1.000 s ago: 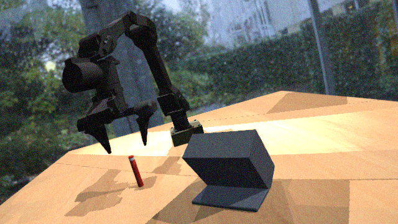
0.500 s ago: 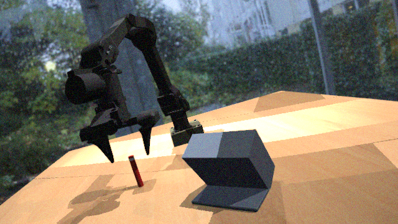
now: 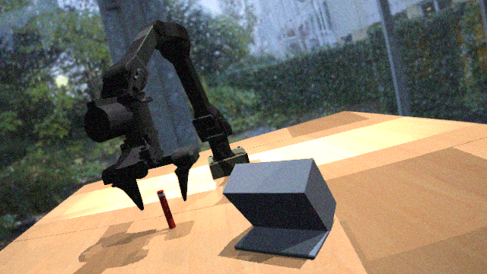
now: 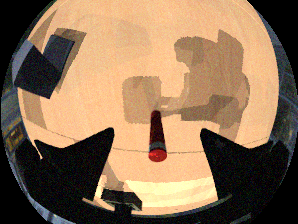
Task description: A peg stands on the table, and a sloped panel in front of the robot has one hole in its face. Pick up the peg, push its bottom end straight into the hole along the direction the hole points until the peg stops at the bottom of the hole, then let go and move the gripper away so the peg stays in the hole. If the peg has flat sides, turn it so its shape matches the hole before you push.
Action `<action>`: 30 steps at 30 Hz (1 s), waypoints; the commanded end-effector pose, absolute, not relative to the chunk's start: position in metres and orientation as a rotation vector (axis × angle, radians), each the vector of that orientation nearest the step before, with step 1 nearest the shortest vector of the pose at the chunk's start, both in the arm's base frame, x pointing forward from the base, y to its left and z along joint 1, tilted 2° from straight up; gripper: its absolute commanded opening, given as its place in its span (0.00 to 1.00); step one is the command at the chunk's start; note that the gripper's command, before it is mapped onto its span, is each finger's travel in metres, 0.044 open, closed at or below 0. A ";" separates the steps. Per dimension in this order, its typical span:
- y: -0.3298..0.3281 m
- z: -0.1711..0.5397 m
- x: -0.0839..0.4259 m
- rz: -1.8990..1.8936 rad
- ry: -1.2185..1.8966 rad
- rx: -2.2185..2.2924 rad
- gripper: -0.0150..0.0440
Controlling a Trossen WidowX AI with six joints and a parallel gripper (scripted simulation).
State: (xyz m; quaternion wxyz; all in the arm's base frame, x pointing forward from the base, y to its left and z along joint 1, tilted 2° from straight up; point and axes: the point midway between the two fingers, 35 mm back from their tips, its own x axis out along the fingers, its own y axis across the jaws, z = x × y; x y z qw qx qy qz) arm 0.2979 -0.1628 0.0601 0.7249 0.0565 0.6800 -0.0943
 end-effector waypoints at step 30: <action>-0.163 0.051 0.297 -0.207 1.503 0.126 0.25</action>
